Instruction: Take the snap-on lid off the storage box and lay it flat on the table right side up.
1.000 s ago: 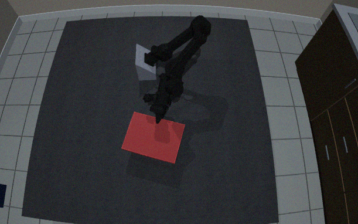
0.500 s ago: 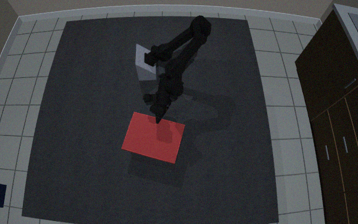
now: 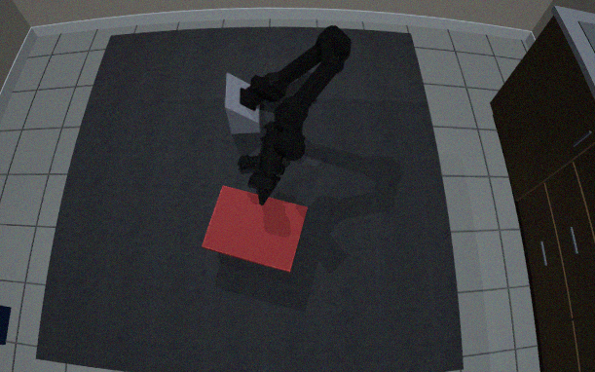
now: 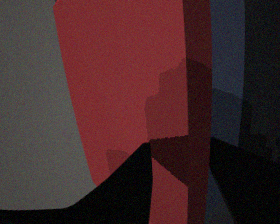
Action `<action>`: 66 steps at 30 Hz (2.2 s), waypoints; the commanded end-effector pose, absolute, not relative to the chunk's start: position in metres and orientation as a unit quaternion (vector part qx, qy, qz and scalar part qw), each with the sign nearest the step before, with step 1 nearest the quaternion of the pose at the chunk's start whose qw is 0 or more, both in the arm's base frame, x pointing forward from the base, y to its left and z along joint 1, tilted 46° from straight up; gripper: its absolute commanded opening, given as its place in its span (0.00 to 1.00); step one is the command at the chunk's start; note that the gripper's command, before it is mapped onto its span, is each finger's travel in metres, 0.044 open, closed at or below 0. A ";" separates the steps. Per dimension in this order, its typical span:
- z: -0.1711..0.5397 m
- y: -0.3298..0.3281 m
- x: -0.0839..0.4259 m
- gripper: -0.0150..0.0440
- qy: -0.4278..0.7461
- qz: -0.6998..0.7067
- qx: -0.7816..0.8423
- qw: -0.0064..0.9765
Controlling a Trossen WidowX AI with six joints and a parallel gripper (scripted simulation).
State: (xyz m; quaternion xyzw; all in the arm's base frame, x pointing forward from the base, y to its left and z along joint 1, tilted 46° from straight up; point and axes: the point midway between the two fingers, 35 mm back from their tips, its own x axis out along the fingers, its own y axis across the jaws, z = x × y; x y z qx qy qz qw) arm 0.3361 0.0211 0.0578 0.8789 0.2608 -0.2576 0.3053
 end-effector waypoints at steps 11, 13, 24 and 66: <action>0.061 0.018 0.336 0.25 0.261 -0.257 0.879 0.306; 0.061 0.017 0.336 0.25 0.261 -0.257 0.879 0.306; 0.063 0.016 0.335 0.25 0.261 -0.257 0.879 0.306; 0.068 0.009 0.334 0.25 0.261 -0.257 0.879 0.306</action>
